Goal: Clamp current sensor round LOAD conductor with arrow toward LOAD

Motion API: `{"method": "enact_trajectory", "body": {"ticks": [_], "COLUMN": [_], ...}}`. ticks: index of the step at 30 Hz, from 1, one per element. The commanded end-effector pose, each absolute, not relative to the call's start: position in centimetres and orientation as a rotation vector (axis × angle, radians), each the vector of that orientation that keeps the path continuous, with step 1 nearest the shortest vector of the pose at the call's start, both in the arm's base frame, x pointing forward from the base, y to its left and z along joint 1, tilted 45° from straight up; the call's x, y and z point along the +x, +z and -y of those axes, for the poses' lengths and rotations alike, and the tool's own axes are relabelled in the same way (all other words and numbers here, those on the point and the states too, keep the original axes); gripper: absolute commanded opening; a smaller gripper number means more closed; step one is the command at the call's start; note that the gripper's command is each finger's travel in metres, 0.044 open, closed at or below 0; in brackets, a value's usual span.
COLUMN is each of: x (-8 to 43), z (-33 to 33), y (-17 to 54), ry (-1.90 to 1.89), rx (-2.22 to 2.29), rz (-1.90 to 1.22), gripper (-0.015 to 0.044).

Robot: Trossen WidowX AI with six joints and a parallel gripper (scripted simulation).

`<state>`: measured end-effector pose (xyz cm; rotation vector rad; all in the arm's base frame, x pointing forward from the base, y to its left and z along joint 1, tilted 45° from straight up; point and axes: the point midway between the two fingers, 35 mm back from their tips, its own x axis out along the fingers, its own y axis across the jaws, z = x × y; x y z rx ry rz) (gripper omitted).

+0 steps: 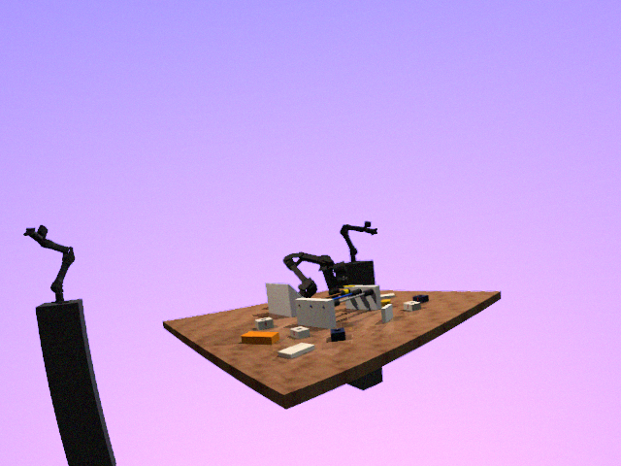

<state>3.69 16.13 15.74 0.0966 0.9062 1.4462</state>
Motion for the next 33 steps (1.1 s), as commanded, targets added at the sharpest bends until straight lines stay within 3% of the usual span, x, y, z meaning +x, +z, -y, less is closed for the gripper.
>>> {"method": "enact_trajectory", "body": {"ticks": [1, 10, 20, 27, 33], "x": [3.9, 15.0, 27.8, 31.5, 31.6], "z": [-16.2, -16.7, -8.4, -0.2, 0.0], "y": [15.8, 22.5, 27.7, 32.2, 32.3], "ry": [1.440, 1.078, 0.430, 0.011, 0.000], "rx": [0.095, 0.059, -0.003, 0.000, 0.000], "rz": [-0.900, -0.566, -0.188, 0.044, 0.050], "gripper": [0.0426, 0.0440, 0.0440, 0.0440, 0.0440]}}
